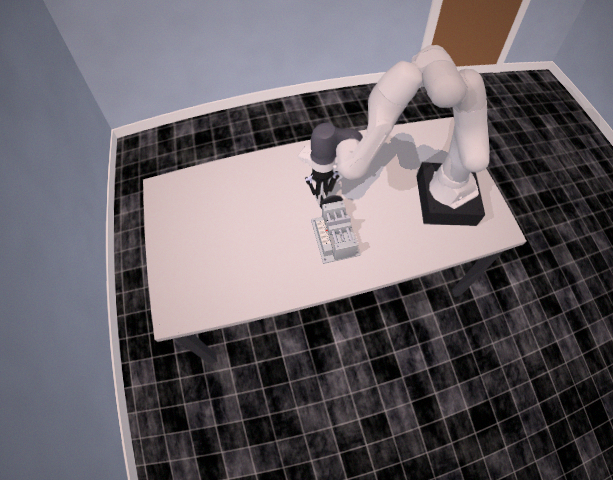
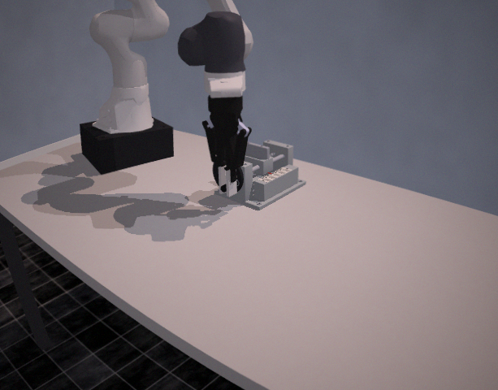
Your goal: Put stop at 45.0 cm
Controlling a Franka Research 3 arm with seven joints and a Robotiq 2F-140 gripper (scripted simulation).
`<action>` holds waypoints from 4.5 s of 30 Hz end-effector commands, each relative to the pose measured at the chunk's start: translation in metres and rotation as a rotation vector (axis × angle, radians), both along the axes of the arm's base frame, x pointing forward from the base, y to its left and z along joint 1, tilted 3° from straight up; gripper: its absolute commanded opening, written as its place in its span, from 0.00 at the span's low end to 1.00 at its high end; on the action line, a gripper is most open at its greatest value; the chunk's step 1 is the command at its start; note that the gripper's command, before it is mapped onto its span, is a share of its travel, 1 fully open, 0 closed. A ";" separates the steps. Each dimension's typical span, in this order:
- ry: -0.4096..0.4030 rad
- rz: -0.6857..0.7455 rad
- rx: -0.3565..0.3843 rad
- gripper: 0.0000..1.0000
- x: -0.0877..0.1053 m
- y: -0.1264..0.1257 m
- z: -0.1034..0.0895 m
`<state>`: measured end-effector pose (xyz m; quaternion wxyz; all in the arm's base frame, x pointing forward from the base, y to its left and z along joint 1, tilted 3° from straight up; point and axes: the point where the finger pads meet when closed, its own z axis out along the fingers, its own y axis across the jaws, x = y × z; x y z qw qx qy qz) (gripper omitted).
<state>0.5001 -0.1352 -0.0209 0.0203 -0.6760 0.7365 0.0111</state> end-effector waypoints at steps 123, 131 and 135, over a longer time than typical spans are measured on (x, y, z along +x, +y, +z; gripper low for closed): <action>0.000 -0.001 -0.001 0.04 -0.028 0.004 -0.024; 0.000 -0.001 -0.001 0.04 -0.034 0.004 -0.025; 0.000 -0.001 -0.001 0.04 -0.038 0.005 -0.024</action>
